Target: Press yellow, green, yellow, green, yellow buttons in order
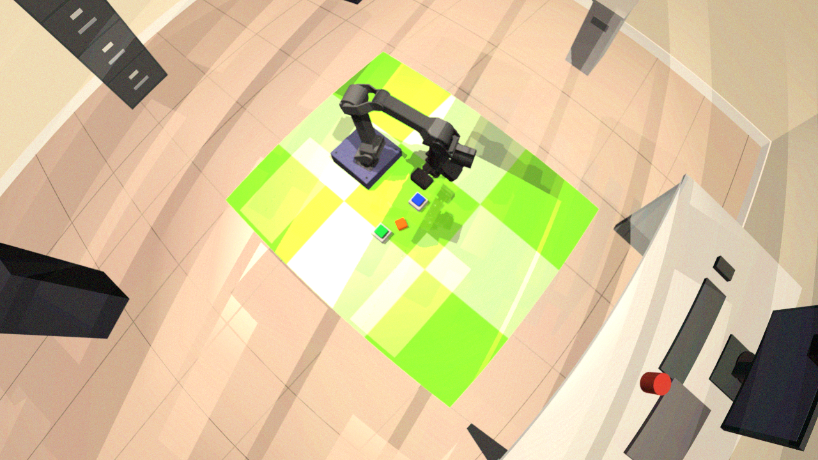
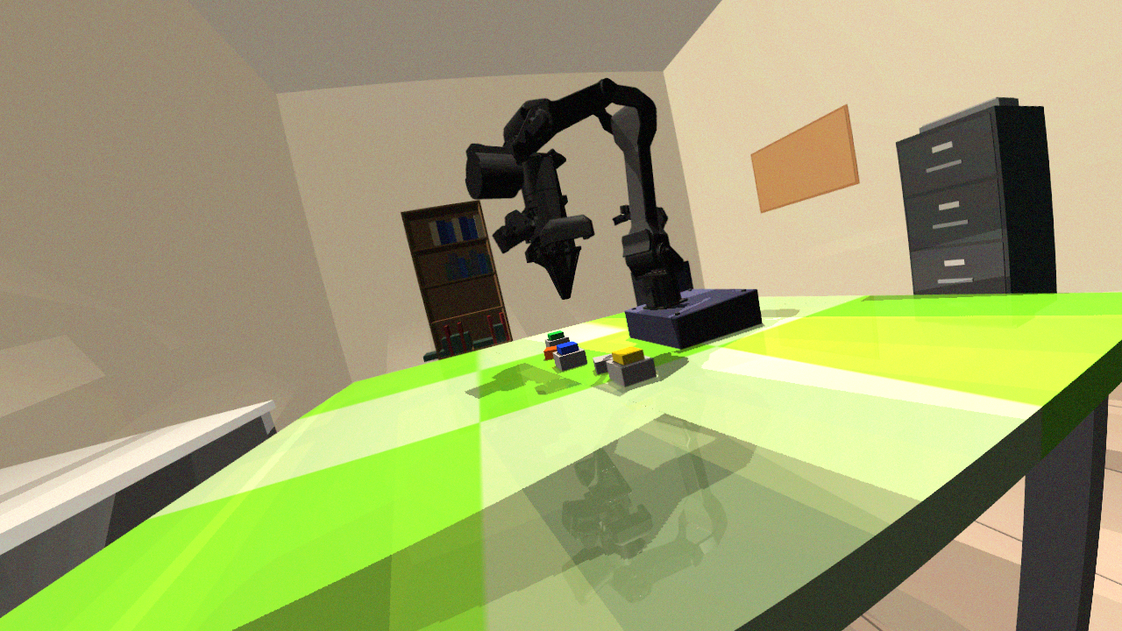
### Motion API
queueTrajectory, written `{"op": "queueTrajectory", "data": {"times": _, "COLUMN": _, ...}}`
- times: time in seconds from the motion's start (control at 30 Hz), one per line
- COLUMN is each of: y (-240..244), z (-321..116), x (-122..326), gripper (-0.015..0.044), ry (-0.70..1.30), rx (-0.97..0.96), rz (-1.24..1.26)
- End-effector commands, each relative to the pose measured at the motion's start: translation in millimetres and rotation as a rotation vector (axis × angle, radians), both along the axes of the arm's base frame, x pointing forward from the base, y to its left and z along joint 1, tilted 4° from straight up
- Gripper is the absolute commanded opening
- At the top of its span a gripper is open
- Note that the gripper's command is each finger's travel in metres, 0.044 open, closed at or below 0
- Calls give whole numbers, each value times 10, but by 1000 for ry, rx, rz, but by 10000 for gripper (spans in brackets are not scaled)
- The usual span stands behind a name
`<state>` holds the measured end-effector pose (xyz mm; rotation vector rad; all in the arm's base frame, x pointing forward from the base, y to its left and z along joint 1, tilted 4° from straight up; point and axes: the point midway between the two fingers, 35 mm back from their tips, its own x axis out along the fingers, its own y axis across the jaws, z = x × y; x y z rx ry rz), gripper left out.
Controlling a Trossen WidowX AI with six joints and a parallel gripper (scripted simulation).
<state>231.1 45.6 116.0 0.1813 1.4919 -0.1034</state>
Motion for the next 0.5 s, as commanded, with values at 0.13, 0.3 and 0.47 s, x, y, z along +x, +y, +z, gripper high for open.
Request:
{"op": "queueTrajectory", "data": {"times": 0.13, "y": -833, "z": -24, "x": 72, "gripper": 20, "ry": 3, "rx": -12, "rz": 7}}
{"op": "queueTrajectory", "data": {"times": 0.3, "y": -1386, "z": -38, "x": -50, "gripper": 20, "ry": 4, "rx": -20, "rz": 9}}
{"op": "queueTrajectory", "data": {"times": 0.47, "y": -1901, "z": -53, "x": -301, "gripper": 20, "ry": 4, "rx": -26, "rz": 11}}
